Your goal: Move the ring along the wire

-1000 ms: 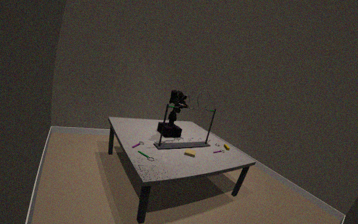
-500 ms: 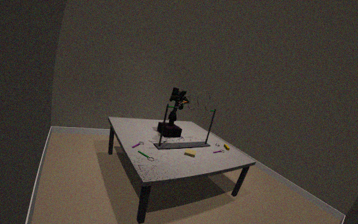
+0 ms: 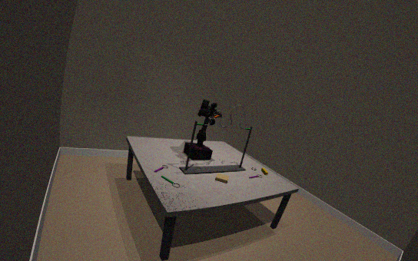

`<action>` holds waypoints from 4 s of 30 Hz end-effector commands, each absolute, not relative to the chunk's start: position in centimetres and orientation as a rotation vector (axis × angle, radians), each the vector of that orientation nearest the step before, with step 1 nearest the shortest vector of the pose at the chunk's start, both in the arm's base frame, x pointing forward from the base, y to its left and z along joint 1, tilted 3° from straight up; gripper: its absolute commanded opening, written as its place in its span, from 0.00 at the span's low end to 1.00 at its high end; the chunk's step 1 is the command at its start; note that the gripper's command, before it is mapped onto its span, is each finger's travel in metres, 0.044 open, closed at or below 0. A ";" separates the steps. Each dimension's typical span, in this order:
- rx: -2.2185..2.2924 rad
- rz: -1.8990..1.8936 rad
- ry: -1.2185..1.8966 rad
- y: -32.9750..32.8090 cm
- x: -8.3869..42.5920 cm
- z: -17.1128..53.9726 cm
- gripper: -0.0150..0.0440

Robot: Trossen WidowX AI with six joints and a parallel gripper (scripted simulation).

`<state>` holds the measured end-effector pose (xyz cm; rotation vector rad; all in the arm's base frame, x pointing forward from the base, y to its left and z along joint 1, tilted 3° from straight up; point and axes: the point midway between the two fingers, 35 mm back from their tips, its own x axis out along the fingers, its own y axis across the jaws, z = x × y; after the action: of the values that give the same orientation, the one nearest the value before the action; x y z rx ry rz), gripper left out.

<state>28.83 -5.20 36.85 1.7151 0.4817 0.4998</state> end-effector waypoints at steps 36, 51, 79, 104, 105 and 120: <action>1.060 0.341 0.545 -5.8 28.8 33.8 0.00; 0.733 0.253 0.559 -6.9 28.8 32.2 0.00; 0.149 0.090 0.548 -10.0 29.1 30.5 0.00; -0.373 -0.056 0.501 -13.1 29.3 30.7 0.00; -0.393 -0.062 0.498 -13.2 29.4 30.8 0.00; -0.705 -0.148 0.455 -14.9 29.5 31.7 0.00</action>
<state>29.51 -14.60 31.55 -0.6426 0.4626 -0.1302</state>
